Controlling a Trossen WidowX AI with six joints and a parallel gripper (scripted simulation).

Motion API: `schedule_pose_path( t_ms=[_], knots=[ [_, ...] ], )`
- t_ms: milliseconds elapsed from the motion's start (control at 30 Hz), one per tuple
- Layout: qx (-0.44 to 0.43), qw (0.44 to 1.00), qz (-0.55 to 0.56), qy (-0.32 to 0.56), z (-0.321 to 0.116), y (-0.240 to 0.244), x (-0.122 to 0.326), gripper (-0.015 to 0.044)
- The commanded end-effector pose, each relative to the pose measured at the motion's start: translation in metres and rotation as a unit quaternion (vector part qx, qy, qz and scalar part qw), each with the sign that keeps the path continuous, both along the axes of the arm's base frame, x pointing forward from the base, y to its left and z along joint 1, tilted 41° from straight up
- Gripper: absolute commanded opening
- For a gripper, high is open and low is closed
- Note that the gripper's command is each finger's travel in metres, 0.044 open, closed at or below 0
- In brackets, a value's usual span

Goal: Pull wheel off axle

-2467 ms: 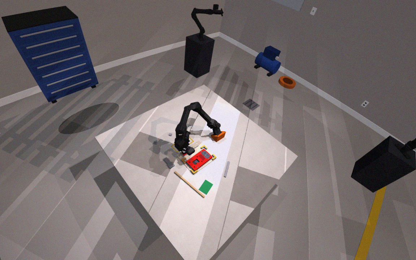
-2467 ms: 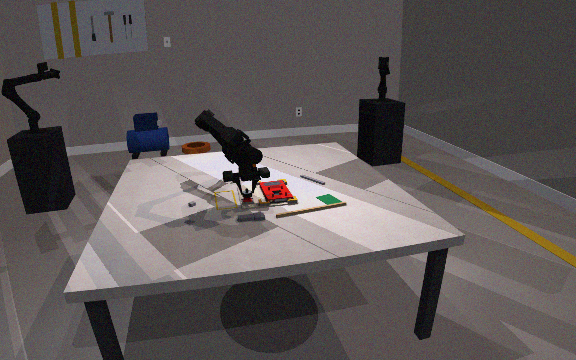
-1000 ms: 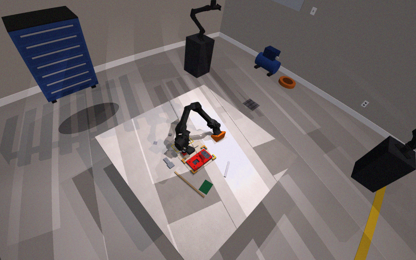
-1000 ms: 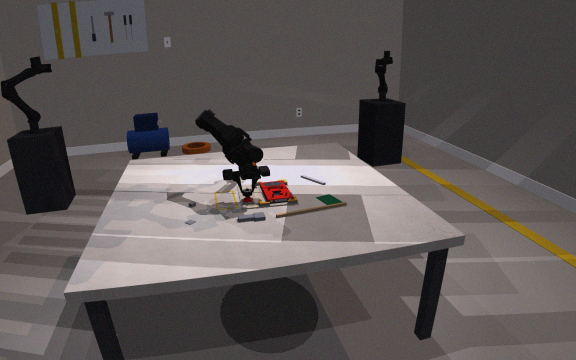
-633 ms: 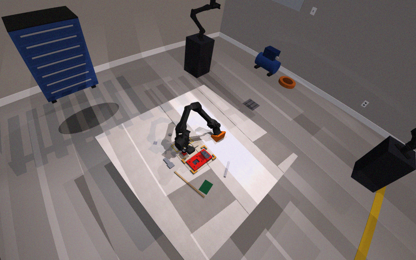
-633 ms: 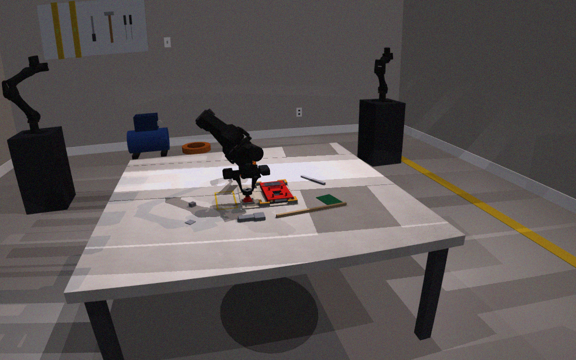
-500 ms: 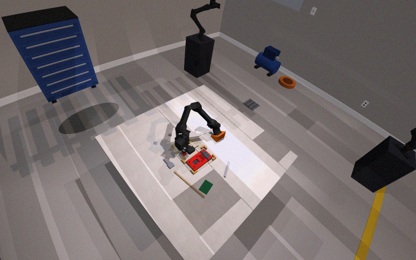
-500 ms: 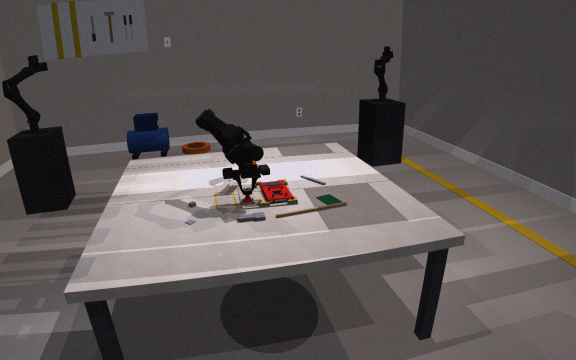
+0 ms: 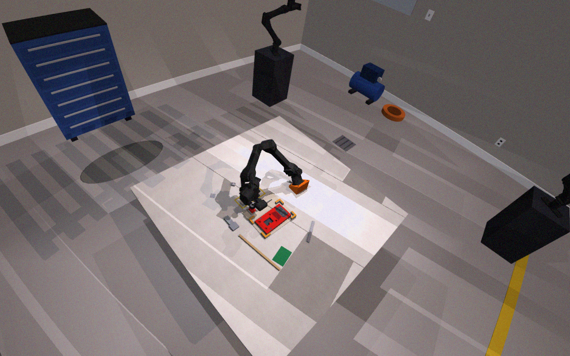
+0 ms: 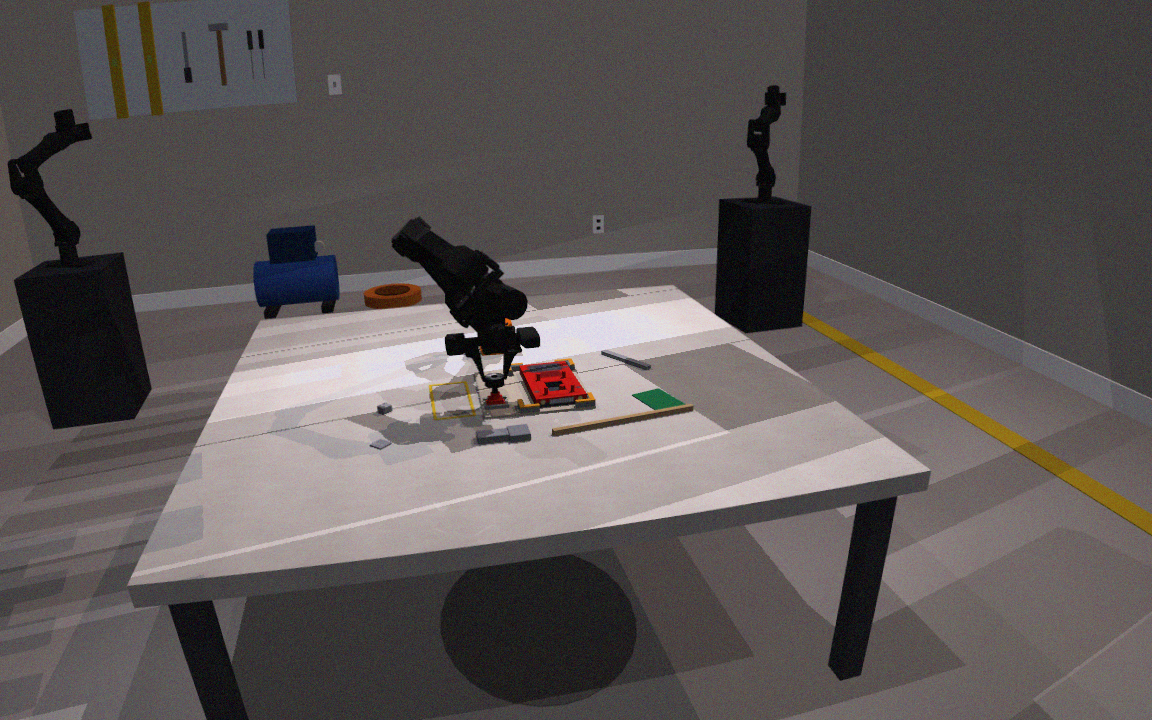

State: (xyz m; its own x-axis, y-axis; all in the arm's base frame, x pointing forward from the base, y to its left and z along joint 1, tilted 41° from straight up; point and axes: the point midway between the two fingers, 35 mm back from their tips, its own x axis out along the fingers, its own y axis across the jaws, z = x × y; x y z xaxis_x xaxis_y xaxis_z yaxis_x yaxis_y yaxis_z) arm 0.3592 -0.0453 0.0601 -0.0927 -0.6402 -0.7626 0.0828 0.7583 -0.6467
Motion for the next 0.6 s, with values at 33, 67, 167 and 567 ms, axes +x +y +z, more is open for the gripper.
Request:
schedule_pose_path(
  t_ms=[33,67,167,567],
  knots=[
    [0.001,1.0,0.0,-0.003,0.0023,0.0029,0.0009,0.0],
    [0.001,1.0,0.0,-0.003,0.0025,0.0031,0.001,0.0],
    [0.001,1.0,0.0,-0.003,0.0033,0.0038,0.0011,0.0],
    [0.001,1.0,0.0,-0.003,0.0063,0.0063,0.0013,0.0]
  ],
)
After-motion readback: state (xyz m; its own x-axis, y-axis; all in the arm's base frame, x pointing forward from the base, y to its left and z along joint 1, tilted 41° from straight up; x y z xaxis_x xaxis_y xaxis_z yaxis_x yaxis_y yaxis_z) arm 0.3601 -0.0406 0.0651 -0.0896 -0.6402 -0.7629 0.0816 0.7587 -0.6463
